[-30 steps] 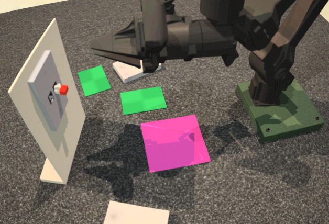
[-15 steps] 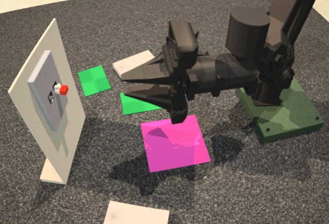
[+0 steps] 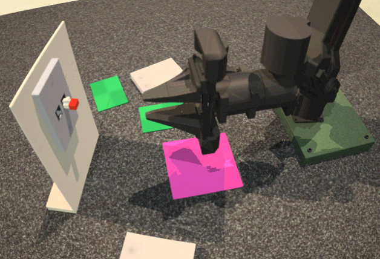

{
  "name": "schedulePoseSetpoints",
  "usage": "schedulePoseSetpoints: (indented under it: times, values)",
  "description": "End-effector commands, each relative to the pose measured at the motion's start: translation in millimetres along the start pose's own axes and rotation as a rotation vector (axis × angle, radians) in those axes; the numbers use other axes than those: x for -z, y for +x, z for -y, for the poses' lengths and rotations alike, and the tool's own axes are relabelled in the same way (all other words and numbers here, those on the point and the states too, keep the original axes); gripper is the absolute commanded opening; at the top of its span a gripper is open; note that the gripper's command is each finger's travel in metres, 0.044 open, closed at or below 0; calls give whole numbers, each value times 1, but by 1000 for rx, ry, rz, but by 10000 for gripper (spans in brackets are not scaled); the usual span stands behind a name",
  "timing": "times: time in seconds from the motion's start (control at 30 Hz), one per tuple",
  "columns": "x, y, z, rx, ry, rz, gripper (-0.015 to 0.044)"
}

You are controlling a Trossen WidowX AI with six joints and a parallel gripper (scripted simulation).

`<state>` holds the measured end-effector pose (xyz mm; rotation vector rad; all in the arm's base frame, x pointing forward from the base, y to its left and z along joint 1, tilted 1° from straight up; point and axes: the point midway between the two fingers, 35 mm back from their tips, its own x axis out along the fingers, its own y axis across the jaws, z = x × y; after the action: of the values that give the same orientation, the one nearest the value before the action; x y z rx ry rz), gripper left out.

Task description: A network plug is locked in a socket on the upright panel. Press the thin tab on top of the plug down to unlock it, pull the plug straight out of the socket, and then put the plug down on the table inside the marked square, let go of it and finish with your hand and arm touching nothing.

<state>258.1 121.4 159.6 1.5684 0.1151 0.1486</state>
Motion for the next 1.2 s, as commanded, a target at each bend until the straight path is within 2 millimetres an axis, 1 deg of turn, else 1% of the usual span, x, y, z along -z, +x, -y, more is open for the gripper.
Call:
schedulePoseSetpoints:
  times: [0.0,0.33,0.5,1.17]
  values:
    - [-1,12,-3,-9,11,-2,156]
    - [-12,44,-2,-11,9,-2,156]
    - [-14,49,-2,-12,9,-3,156]
    - [-21,79,-4,-15,2,-2,156]
